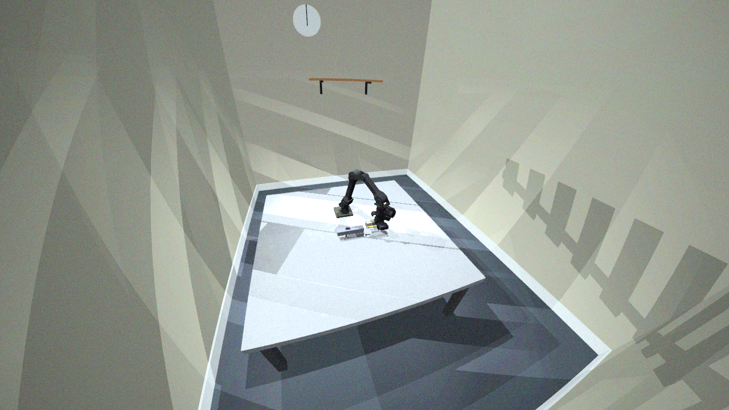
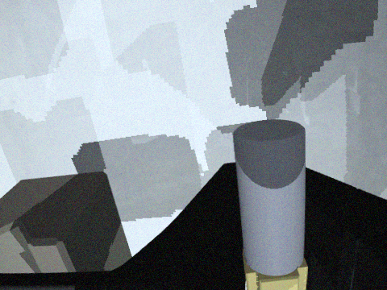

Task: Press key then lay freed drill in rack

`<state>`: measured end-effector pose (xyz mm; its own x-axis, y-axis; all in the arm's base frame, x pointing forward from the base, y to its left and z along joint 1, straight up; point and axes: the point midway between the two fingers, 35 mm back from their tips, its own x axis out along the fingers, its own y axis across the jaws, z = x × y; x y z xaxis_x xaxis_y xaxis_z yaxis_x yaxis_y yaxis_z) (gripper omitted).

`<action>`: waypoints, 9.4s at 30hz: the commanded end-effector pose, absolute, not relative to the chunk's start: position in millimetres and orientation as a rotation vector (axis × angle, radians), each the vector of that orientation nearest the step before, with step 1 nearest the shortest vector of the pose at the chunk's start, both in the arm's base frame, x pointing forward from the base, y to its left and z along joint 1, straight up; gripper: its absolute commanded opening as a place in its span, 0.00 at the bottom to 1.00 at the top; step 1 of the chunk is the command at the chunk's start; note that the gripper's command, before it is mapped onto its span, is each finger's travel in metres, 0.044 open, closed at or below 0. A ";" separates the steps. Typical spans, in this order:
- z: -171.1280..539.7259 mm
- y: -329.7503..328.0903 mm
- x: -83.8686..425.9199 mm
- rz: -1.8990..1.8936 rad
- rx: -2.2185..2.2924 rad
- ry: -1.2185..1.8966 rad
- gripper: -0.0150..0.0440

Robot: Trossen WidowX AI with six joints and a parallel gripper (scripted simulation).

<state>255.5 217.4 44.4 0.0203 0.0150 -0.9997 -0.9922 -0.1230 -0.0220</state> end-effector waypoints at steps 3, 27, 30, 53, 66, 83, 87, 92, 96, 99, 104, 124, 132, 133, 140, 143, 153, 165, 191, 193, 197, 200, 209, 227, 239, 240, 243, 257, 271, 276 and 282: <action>48.8 216.9 255.4 1.288 -1.294 1.121 0.25; 61.7 213.5 253.7 1.288 -1.294 1.121 0.25; 63.3 213.1 253.5 1.288 -1.294 1.121 0.25; 74.9 211.6 252.5 1.288 -1.294 1.121 0.25; 80.6 211.7 252.6 1.288 -1.294 1.121 0.25; 85.6 212.5 251.6 1.288 -1.294 1.121 0.25; 84.6 213.0 243.7 1.288 -1.293 1.122 0.25; 84.3 214.0 233.5 1.289 -1.293 1.122 0.25; 84.0 215.0 225.3 1.290 -1.292 1.122 0.25; 83.8 215.8 219.2 1.290 -1.292 1.123 0.25; 83.5 217.1 209.0 1.291 -1.291 1.123 0.25; 75.1 221.3 178.6 1.293 -1.290 1.125 0.25; 59.7 221.5 179.1 1.293 -1.290 1.125 0.25; 58.2 221.3 178.8 1.293 -1.290 1.125 0.25; 54.2 221.7 179.4 1.293 -1.290 1.125 0.25; 50.4 222.2 179.9 1.293 -1.290 1.125 0.25; 37.4 222.9 180.5 1.293 -1.290 1.125 0.25; 26.7 221.7 178.5 1.294 -1.290 1.125 0.25; 25.7 218.7 179.0 1.293 -1.290 1.125 0.25; 25.8 218.6 179.1 1.293 -1.290 1.125 0.25; 26.0 218.5 179.2 1.293 -1.290 1.125 0.25; 26.1 218.4 179.2 1.293 -1.290 1.125 0.25; 26.2 218.3 179.4 1.293 -1.290 1.125 0.25; 26.4 218.1 179.5 1.293 -1.290 1.125 0.25; 26.5 218.0 179.6 1.293 -1.290 1.125 0.25; 26.5 218.0 179.6 1.293 -1.290 1.125 0.25; 26.5 218.0 179.6 1.293 -1.290 1.125 0.25; 26.6 218.0 179.6 1.293 -1.290 1.125 0.25; 26.6 218.0 179.6 1.293 -1.290 1.125 0.25; 26.6 218.0 179.6 1.293 -1.290 1.125 0.25; 26.6 218.0 179.6 1.293 -1.290 1.125 0.25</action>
<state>178.6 224.4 31.4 0.0152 0.0416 -0.9990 -0.9925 -0.1205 -0.0201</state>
